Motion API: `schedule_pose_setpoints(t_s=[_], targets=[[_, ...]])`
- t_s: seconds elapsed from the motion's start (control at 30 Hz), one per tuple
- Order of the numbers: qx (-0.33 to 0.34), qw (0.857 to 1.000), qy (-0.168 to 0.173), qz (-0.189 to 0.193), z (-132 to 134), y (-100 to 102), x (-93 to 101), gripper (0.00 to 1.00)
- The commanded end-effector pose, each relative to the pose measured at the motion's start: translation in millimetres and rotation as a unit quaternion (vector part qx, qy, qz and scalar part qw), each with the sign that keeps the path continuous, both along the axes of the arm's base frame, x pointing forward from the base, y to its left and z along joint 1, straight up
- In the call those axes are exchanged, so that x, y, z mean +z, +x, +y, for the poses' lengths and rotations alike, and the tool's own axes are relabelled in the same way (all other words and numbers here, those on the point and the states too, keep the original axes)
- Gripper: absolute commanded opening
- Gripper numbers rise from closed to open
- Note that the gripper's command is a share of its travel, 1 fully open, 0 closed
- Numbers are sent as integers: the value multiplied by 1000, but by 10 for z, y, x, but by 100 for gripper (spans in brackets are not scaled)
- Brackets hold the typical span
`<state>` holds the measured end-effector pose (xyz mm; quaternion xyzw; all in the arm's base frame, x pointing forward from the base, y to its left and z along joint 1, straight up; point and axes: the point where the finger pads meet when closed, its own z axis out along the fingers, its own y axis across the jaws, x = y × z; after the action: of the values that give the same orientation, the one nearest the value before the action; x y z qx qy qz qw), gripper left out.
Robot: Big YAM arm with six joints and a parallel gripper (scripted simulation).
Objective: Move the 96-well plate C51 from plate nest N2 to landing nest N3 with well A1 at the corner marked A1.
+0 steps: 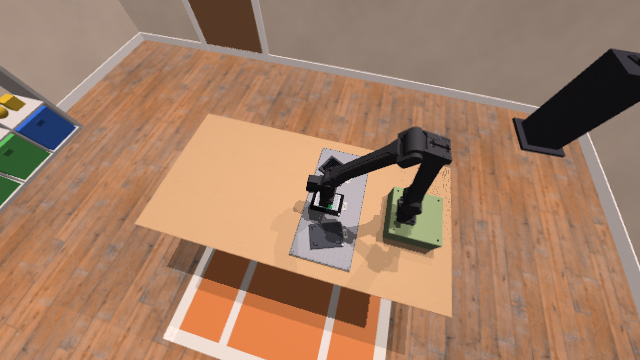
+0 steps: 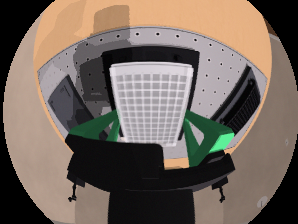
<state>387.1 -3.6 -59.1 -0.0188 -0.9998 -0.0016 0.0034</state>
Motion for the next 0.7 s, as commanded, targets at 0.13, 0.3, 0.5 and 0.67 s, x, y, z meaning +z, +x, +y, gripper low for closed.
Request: schedule_pose_setpoints(t_s=[0.13, 0.3, 0.5, 0.67], targets=[[3, 1000, 0, -31, 70, 257, 105, 0], [3, 1000, 0, -31, 70, 259, 106, 0], [3, 1000, 0, -28, 70, 248, 81, 0], [3, 1000, 0, -24, 69, 223, 41, 0]])
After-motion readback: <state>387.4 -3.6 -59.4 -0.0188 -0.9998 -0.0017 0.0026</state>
